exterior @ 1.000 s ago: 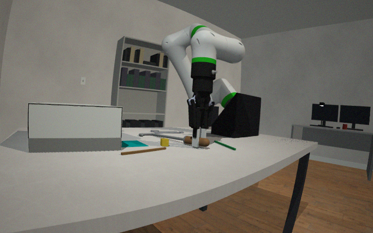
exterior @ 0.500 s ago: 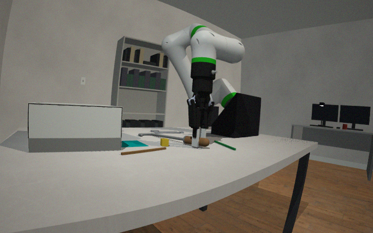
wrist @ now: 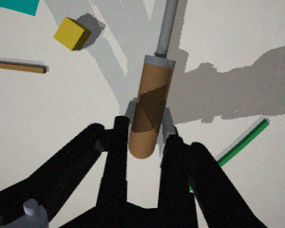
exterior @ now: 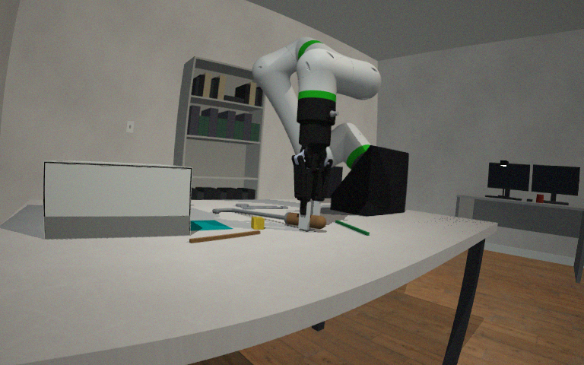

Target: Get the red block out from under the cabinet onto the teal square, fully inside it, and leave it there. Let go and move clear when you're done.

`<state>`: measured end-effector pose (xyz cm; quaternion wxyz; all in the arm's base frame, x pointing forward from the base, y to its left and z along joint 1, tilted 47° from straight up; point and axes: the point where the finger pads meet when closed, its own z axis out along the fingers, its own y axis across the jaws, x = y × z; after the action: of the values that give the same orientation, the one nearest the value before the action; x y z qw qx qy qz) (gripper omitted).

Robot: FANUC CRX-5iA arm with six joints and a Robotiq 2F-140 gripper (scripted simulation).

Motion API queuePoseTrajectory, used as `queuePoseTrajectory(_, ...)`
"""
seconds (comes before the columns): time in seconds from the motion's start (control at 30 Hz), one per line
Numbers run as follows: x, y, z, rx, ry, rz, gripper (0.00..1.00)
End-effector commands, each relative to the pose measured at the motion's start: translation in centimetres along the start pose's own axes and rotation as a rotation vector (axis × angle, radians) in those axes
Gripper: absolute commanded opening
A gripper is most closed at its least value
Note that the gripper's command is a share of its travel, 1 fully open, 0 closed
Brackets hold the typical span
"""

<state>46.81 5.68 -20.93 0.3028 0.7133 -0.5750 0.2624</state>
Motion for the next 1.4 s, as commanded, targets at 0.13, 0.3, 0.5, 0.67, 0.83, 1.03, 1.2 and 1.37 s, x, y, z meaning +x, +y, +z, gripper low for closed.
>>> queuePoseTrajectory(0.13, 0.5, 0.2, 0.0, 0.000, 0.000, -0.034, 0.00)
queuePoseTrajectory(0.3, 1.3, 0.5, 0.0, 0.000, 0.000, -0.080, 0.00)
queuePoseTrajectory(0.5, 2.3, 0.9, 0.0, 0.000, 0.000, -0.149, 0.00)
queuePoseTrajectory(0.67, 3.2, 1.2, 0.0, 0.000, 0.000, -0.201, 0.00)
queuePoseTrajectory(0.83, 4.1, 1.6, 0.0, 0.000, 0.000, -0.259, 0.00)
queuePoseTrajectory(1.03, 5.6, 2.2, 0.0, 0.000, 0.000, -0.355, 0.00)
queuePoseTrajectory(1.2, 7.0, 2.7, 0.0, 0.000, 0.000, -0.440, 0.00)
queuePoseTrajectory(1.37, 7.8, 3.0, 0.0, 0.000, 0.000, -0.493, 0.00)
